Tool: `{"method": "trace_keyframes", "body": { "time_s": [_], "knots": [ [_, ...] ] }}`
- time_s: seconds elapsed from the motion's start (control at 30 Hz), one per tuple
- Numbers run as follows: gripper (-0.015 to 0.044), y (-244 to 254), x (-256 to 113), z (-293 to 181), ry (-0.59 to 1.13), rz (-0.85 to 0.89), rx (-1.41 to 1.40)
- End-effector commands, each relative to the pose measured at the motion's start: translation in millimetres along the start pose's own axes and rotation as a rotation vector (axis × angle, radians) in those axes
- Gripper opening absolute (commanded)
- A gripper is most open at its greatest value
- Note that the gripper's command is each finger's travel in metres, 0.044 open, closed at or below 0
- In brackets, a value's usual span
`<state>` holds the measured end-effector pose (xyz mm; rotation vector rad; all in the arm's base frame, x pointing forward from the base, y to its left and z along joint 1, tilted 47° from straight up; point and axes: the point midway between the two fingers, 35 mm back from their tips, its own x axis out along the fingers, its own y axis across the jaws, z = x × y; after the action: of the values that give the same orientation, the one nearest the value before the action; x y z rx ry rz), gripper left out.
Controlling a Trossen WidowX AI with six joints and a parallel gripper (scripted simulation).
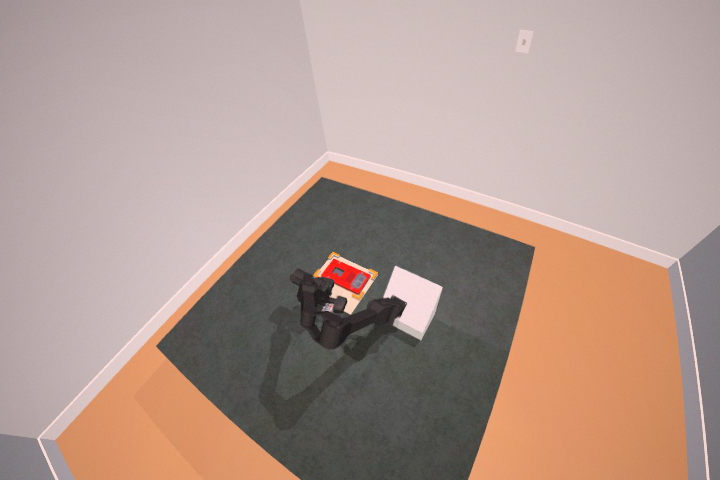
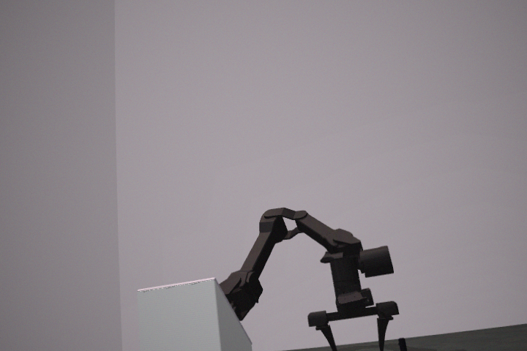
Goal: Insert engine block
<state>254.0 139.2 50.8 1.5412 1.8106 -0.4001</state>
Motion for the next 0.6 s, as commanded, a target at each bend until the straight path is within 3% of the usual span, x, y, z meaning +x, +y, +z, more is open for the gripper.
{"method": "trace_keyframes", "body": {
  "time_s": [0.0, 0.07, 0.43, 0.57],
  "knots": [
    [0.0440, -1.9, 8.3, 0.2, 0.003, -0.006, 0.008],
    [0.0440, -1.9, 9.3, 0.2, 0.004, -0.006, 0.008],
    [0.0151, -1.9, 9.3, 0.2, 0.004, -0.006, 0.008],
    [0.0125, -1.9, 9.3, 0.2, 0.004, -0.006, 0.008]
  ]
}}
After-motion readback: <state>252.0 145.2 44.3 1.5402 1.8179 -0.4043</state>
